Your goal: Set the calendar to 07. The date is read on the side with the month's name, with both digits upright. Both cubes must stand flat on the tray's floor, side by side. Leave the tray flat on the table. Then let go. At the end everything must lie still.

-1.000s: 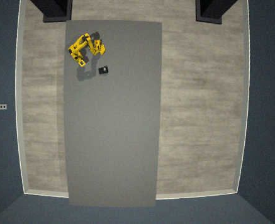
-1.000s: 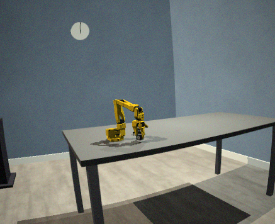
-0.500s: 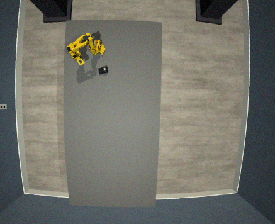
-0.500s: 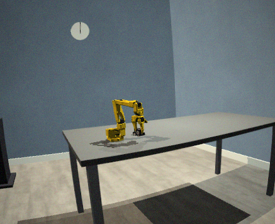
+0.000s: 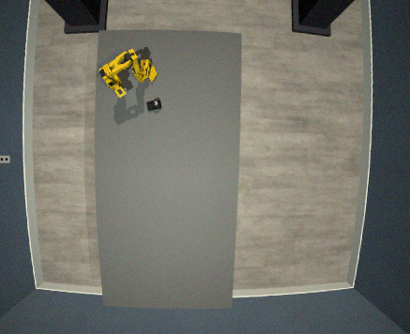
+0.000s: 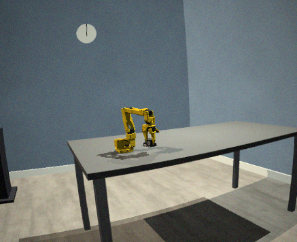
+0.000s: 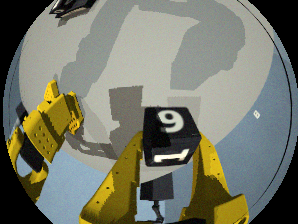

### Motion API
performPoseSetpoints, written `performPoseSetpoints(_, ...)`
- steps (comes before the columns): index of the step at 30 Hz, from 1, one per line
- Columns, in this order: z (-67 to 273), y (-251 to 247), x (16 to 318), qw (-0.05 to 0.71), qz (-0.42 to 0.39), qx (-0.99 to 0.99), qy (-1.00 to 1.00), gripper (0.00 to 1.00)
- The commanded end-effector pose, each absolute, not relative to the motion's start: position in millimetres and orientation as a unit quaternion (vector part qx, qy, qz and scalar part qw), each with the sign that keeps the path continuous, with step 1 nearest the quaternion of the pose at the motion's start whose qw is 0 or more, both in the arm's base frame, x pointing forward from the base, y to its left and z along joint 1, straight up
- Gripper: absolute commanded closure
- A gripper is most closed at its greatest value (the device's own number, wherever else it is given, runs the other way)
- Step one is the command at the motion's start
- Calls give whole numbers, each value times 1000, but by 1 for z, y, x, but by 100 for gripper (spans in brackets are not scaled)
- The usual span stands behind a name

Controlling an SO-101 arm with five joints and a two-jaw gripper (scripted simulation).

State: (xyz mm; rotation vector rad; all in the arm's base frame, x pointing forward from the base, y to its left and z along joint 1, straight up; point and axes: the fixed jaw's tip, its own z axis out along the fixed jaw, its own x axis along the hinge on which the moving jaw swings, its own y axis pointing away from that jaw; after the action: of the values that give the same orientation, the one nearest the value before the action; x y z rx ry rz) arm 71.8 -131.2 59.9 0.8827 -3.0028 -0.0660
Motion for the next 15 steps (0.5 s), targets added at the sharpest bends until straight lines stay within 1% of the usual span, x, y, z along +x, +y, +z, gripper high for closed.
performPoseSetpoints(1, 69, -137, 74, -2, 9, 283, -959, 100)
performPoseSetpoints(9, 69, -137, 75, -2, 9, 286, -958, 100)
performPoseSetpoints(15, 69, -133, 82, -2, 9, 309, -951, 100)
